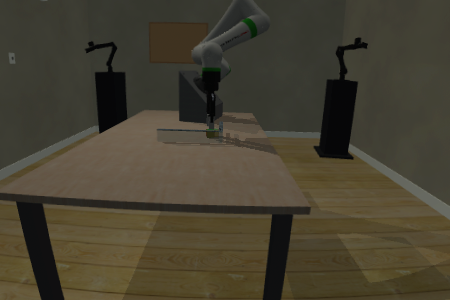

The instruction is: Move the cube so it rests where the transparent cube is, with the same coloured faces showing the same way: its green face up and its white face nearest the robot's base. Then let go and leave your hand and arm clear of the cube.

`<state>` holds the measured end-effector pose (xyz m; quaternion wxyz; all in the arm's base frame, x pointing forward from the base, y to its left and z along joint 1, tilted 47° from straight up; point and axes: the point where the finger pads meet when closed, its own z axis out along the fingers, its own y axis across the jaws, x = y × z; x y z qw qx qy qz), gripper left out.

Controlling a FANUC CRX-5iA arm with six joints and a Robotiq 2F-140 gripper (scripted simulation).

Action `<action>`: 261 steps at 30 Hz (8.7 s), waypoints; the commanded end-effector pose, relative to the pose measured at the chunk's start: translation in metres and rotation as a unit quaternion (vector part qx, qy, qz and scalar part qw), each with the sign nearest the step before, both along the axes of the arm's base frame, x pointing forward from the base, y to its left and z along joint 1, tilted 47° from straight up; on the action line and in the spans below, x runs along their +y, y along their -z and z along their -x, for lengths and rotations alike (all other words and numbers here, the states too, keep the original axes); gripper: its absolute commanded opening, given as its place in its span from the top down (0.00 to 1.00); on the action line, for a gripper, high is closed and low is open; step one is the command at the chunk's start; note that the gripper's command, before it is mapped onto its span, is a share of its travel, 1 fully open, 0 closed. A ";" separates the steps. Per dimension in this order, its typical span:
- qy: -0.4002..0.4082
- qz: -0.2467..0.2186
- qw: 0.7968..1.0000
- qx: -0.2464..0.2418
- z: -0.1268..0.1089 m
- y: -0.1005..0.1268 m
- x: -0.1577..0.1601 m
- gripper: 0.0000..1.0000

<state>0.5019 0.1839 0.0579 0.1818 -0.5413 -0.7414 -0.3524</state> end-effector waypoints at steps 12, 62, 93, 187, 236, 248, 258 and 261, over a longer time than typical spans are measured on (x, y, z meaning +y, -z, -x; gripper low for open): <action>0.000 0.000 1.000 0.000 -0.001 0.005 0.005 0.59; 0.000 0.000 1.000 0.000 -0.005 0.030 0.031 1.00; 0.000 0.000 1.000 0.000 -0.005 0.030 0.031 1.00; 0.073 -0.012 0.994 0.076 0.020 -0.033 -0.005 1.00; 0.073 -0.012 0.994 0.076 0.012 0.015 0.046 1.00; 0.073 -0.012 0.994 0.076 0.012 0.015 0.046 0.63; 0.073 -0.012 0.994 0.076 0.012 0.015 0.046 0.63; 0.073 -0.012 0.994 0.076 0.012 0.015 0.046 0.63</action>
